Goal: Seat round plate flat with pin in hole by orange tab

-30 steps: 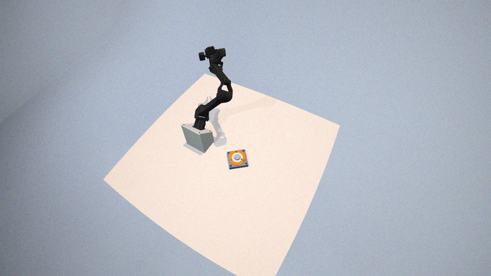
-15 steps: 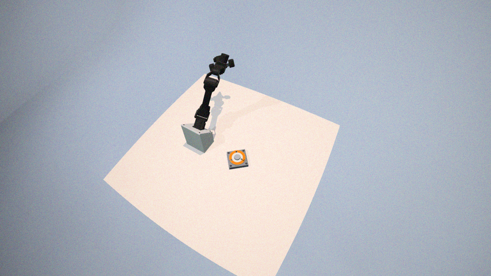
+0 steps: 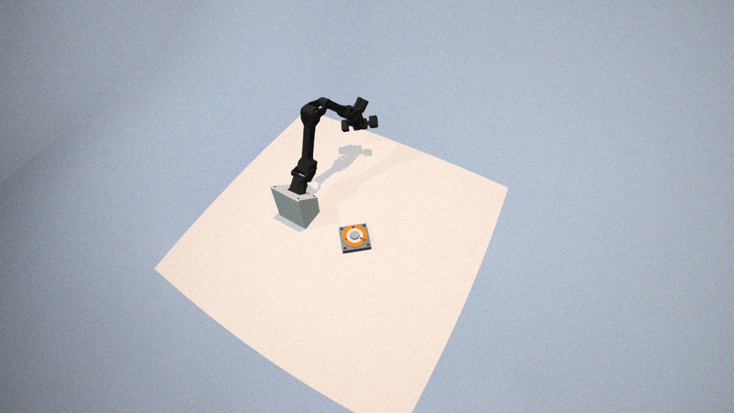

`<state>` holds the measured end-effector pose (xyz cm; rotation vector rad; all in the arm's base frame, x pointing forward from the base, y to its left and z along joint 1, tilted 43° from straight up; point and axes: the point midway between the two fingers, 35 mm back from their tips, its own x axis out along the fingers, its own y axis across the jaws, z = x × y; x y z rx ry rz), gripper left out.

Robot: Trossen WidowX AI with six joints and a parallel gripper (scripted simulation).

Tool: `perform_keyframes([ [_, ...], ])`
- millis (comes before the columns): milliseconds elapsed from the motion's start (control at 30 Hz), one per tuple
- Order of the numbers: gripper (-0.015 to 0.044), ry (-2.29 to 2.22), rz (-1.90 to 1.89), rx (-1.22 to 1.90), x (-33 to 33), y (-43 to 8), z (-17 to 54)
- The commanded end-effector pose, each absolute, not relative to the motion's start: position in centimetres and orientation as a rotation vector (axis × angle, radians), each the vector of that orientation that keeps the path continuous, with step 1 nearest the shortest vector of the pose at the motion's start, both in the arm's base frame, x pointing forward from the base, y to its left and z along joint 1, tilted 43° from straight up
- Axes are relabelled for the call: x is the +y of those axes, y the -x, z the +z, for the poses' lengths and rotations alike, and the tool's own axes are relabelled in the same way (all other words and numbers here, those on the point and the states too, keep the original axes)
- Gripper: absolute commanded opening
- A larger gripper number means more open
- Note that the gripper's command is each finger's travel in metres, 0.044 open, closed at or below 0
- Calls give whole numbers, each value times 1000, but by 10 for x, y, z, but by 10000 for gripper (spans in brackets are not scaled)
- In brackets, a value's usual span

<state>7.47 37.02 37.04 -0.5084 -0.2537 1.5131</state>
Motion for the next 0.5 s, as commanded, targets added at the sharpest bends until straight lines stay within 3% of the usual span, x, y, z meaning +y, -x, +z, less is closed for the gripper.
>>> perform_keyframes([
  [0, 0, 538, 1422, -103, 368, -130, 345],
  [333, 0, 514, 1129, 311, 309, -282, 266],
  [467, 0, 478, 1063, 444, 281, -317, 238],
])
